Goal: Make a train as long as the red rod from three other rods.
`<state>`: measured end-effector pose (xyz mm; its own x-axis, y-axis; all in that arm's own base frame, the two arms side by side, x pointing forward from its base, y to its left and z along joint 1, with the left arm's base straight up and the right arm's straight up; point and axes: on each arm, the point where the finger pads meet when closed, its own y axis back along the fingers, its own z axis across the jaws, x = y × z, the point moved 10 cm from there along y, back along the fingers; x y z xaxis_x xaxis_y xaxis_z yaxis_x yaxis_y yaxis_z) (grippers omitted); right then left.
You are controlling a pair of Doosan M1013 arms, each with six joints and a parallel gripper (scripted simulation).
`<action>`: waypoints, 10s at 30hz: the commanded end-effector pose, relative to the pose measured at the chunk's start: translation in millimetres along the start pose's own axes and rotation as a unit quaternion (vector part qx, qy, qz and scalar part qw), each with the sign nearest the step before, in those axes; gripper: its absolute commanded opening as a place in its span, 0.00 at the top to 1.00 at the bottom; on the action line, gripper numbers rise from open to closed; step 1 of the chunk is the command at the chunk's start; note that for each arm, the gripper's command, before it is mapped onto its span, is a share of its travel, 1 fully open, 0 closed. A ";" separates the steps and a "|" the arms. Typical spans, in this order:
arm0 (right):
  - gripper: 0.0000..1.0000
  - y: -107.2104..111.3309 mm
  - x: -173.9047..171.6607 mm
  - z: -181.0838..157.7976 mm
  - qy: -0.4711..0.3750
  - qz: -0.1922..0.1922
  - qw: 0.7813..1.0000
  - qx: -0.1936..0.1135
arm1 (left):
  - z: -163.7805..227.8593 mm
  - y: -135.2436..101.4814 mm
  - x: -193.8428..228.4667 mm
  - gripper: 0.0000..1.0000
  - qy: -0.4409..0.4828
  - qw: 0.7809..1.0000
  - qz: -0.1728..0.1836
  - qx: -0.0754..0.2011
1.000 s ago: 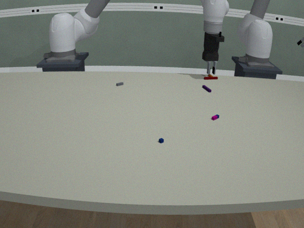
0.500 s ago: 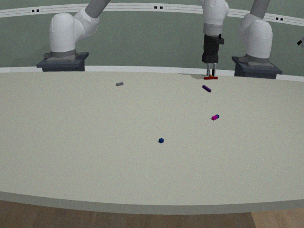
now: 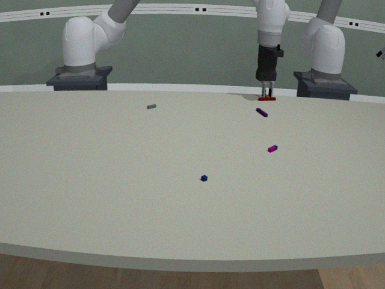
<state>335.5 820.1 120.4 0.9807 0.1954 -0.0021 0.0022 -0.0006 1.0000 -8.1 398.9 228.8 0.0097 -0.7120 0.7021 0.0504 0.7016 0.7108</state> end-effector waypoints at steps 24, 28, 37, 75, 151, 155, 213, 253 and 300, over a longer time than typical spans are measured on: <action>0.46 -1.1 -0.6 -0.6 0.001 0.003 1.000 0.000 | 0.6 -2.2 3.2 0.00 0.000 1.000 0.003 0.003; 0.46 -1.1 -0.6 -0.6 0.001 0.003 1.000 0.000 | 0.6 -2.2 3.2 0.00 0.000 1.000 0.003 0.003; 0.76 -1.1 -0.6 -0.6 0.001 0.003 1.000 0.000 | 0.6 -2.2 3.2 0.00 0.000 1.000 0.003 0.003; 0.76 24.2 -0.1 -1.5 0.000 0.003 1.000 0.000 | 0.6 -2.2 3.2 0.00 0.000 1.000 0.003 0.003; 0.76 103.4 413.5 183.3 -0.490 0.002 0.872 -0.001 | 0.6 -2.2 3.2 0.00 0.000 1.000 0.003 0.003; 0.76 102.6 432.5 201.6 -0.514 0.002 0.858 -0.001 | 0.6 -2.2 3.2 0.00 0.000 1.000 0.003 0.003; 0.76 14.7 431.8 198.7 -0.512 0.004 0.859 0.001 | 0.6 -2.2 3.2 0.00 0.000 1.000 0.003 0.003; 0.76 14.9 432.9 199.6 -0.513 0.004 0.858 0.001 | 0.6 -2.2 3.2 0.00 0.000 1.000 0.003 0.003; 0.76 15.0 434.1 201.1 -0.514 0.003 0.858 0.001 | 0.6 -2.2 3.2 0.00 0.000 1.000 0.003 0.003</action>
<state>797.3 709.7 133.2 0.6393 -0.7689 -0.0023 0.0020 -0.0013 1.0000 -8.1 398.9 228.8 0.0097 -0.7120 0.7021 0.0504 0.7016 0.7108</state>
